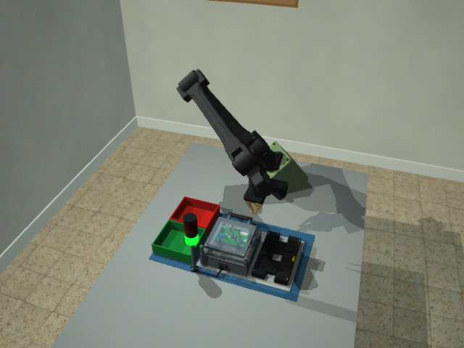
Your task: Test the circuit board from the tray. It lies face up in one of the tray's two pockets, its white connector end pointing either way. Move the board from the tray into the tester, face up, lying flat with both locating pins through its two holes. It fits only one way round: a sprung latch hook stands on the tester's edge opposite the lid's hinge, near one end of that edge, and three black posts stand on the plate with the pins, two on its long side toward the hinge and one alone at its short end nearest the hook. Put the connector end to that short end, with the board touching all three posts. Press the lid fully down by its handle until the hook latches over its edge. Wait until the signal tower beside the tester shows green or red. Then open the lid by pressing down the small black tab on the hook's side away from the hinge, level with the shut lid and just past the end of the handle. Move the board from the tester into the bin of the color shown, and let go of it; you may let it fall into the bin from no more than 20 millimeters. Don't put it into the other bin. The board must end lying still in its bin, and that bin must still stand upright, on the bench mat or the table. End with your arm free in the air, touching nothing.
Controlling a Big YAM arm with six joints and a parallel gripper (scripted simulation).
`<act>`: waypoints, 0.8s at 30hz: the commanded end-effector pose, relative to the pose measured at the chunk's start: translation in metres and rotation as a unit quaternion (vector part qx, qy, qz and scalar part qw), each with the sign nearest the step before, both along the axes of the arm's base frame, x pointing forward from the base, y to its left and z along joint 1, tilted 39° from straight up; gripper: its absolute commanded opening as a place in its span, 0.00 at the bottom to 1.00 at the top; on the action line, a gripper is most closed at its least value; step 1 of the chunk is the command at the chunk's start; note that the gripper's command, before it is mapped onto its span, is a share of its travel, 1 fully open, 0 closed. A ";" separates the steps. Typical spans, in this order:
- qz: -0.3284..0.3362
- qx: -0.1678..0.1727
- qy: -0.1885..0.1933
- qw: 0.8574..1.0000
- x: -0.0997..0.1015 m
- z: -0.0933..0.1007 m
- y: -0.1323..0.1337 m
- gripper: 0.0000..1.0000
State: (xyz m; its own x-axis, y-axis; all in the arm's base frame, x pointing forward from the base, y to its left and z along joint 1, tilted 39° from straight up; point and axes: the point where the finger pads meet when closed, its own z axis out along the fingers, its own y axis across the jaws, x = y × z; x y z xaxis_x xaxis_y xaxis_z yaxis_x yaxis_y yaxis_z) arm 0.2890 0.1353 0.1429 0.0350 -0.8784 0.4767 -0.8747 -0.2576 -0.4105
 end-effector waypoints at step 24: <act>-0.001 0.000 0.002 1.000 -0.006 0.022 -0.044 0.26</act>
State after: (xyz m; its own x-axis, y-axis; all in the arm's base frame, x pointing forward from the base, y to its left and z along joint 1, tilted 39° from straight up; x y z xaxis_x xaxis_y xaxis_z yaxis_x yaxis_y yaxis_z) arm 0.2853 0.1036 0.1545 0.0229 -0.8796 0.4752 -0.8782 -0.2449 -0.4109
